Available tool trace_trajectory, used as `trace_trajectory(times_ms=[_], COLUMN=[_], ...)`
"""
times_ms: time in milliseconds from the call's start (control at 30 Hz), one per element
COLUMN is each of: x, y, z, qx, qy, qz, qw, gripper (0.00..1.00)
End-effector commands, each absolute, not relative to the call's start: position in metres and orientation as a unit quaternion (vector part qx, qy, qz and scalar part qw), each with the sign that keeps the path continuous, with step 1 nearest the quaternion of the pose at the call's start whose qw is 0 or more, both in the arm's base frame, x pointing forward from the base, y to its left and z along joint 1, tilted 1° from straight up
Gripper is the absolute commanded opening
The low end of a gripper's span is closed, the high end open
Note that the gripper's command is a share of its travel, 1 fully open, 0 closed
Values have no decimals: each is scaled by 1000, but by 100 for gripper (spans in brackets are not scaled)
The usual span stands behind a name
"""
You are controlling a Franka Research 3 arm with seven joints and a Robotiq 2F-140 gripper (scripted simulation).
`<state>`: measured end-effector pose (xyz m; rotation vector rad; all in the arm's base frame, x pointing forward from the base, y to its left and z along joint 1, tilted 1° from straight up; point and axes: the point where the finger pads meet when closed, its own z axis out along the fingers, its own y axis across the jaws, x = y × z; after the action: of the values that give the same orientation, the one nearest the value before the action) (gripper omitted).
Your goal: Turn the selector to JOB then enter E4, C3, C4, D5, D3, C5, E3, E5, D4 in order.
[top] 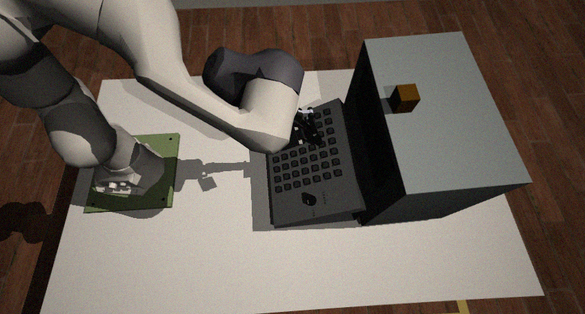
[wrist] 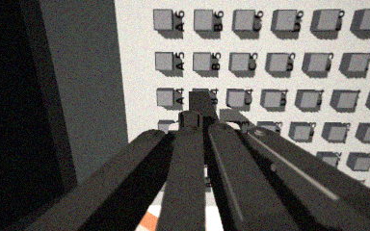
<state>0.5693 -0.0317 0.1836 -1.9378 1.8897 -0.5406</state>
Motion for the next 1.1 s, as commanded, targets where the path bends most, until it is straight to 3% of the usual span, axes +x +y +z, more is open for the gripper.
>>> trace_trajectory(times_ms=[0, 1067], x=[564, 566], y=[-32, -66], z=[186, 184], qx=[-681, -681], qy=[682, 682], qz=[-188, -188], qw=[188, 188], gripper=[10, 10])
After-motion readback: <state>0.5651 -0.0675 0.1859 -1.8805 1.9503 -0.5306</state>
